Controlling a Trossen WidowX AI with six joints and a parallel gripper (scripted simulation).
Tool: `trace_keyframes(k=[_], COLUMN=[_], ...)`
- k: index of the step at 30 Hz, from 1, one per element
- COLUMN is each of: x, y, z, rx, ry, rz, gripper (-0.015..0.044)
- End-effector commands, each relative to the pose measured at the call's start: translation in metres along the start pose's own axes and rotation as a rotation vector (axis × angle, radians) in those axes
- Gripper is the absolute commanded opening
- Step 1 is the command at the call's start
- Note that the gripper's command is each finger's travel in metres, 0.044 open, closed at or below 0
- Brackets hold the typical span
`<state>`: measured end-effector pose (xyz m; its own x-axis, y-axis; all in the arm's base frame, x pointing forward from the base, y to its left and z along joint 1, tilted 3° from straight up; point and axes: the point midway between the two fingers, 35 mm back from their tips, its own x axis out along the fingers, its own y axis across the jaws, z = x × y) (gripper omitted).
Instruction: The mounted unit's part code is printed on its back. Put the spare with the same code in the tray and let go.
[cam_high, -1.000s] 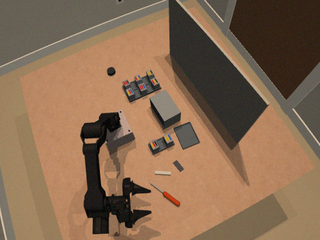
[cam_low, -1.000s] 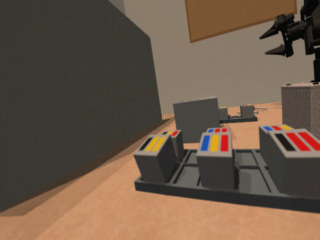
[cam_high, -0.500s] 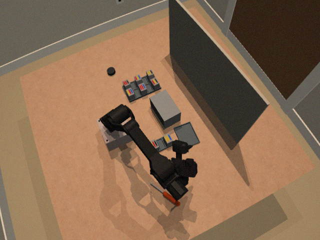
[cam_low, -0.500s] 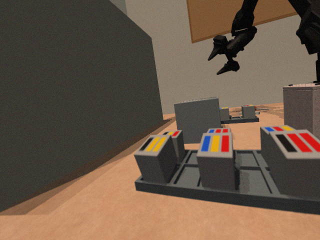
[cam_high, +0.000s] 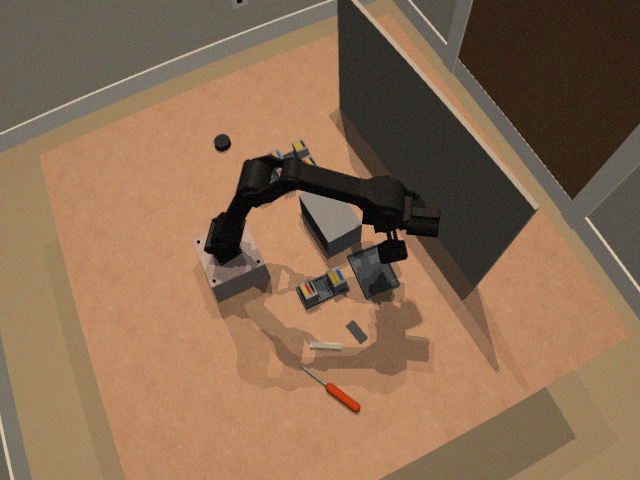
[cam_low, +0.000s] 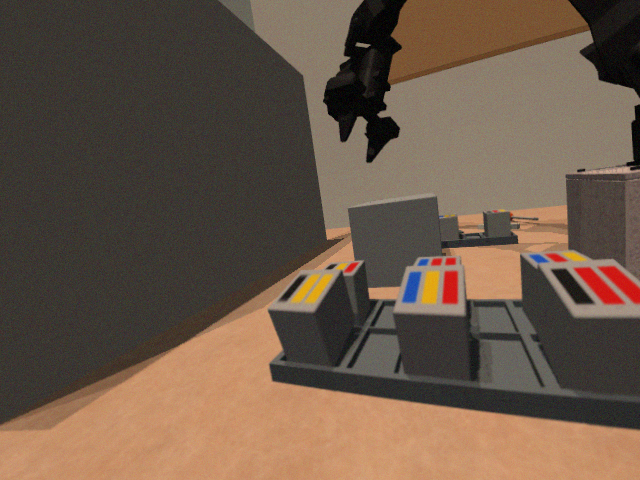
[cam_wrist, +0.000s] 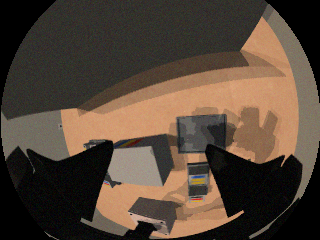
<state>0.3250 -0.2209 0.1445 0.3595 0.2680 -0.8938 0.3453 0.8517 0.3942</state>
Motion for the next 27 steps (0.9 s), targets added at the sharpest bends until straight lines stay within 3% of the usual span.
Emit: trace_keyframes(k=[1,9,27], x=[0.017,0.039,0.039], y=[0.05,0.138,0.14], z=[-0.007,-0.032,-0.032], rx=[-0.098,-0.328,-0.333], ry=[0.102,0.21,0.211], rz=[-0.115,-0.338,-0.343], gripper=[0.044,0.044,0.044])
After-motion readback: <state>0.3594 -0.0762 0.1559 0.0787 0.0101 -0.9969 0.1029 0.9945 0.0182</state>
